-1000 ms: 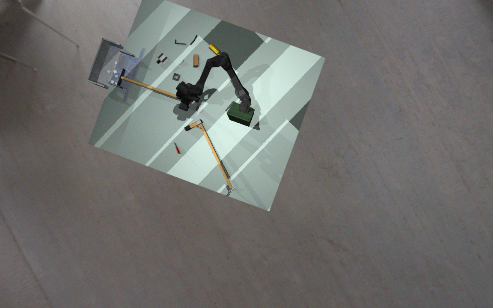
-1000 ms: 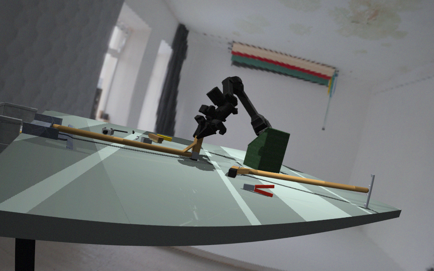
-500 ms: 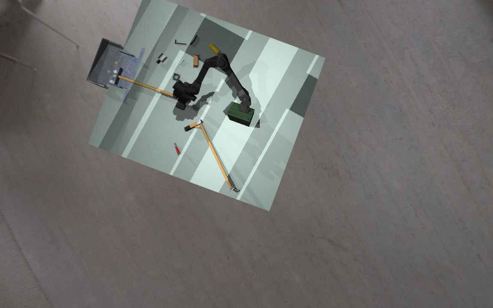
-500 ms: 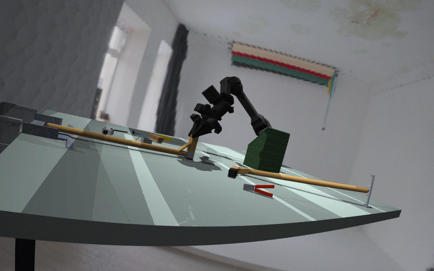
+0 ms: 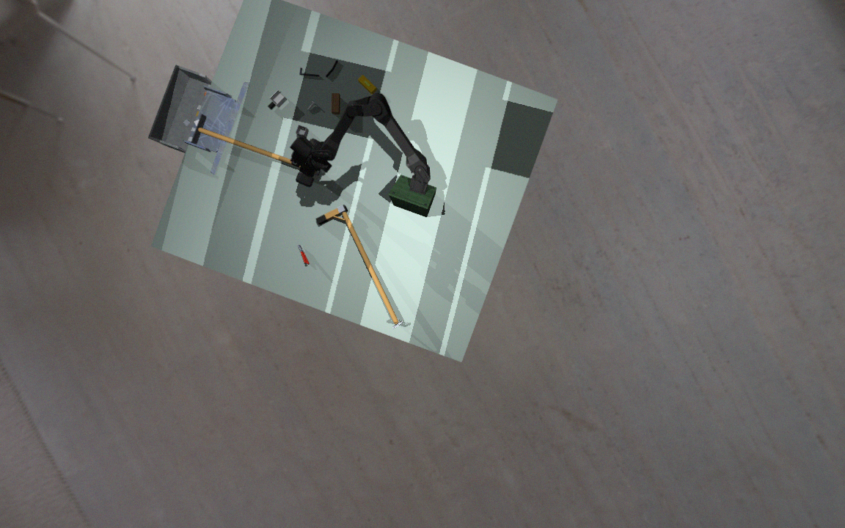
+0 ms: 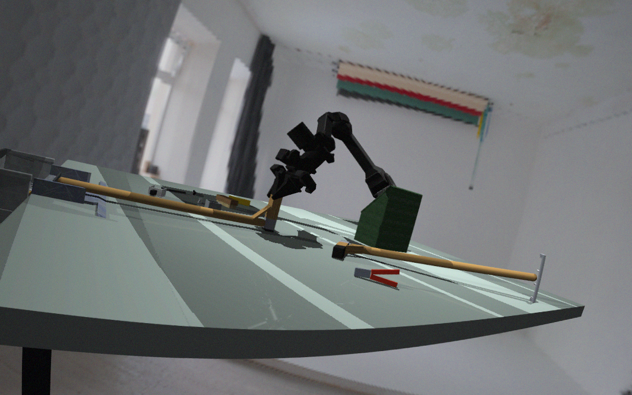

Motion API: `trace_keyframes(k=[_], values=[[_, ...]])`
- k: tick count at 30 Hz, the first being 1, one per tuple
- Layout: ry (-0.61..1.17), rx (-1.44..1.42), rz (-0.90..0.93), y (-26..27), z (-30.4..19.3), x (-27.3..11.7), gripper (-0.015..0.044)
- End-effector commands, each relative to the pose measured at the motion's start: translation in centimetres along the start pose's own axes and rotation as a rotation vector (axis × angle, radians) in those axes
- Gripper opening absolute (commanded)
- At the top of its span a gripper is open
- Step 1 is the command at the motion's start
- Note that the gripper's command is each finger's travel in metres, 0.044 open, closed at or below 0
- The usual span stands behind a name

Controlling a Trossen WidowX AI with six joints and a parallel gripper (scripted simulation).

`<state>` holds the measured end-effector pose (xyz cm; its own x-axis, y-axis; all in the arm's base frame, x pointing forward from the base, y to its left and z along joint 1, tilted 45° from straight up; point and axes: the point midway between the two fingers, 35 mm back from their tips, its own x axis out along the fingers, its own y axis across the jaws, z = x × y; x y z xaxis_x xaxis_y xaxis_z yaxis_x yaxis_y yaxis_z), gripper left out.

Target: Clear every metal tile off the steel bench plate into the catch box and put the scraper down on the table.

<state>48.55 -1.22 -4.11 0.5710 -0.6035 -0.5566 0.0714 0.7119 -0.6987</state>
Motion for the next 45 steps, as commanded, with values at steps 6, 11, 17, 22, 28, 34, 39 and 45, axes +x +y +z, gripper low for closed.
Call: trace_keyframes(k=[6, 11, 17, 22, 28, 34, 39, 45], values=[[-0.011, 0.003, 0.004, -0.1, 1.5, 0.7, 0.0], [-0.012, 0.004, 0.003, -0.2, 2.1, 1.2, 0.0], [-0.012, 0.004, 0.003, -0.3, 2.8, 1.7, 0.0], [-0.013, 0.004, 0.002, -0.4, 3.3, 2.2, 0.0], [-0.004, -0.001, 0.001, -0.2, 2.9, 2.2, 0.0], [-0.004, -0.001, 0.001, -0.2, 2.9, 2.2, 0.0], [-0.004, -0.001, 0.001, -0.2, 2.9, 2.2, 0.0], [-0.007, 0.0, 0.001, -0.3, 3.1, 2.2, 0.0]])
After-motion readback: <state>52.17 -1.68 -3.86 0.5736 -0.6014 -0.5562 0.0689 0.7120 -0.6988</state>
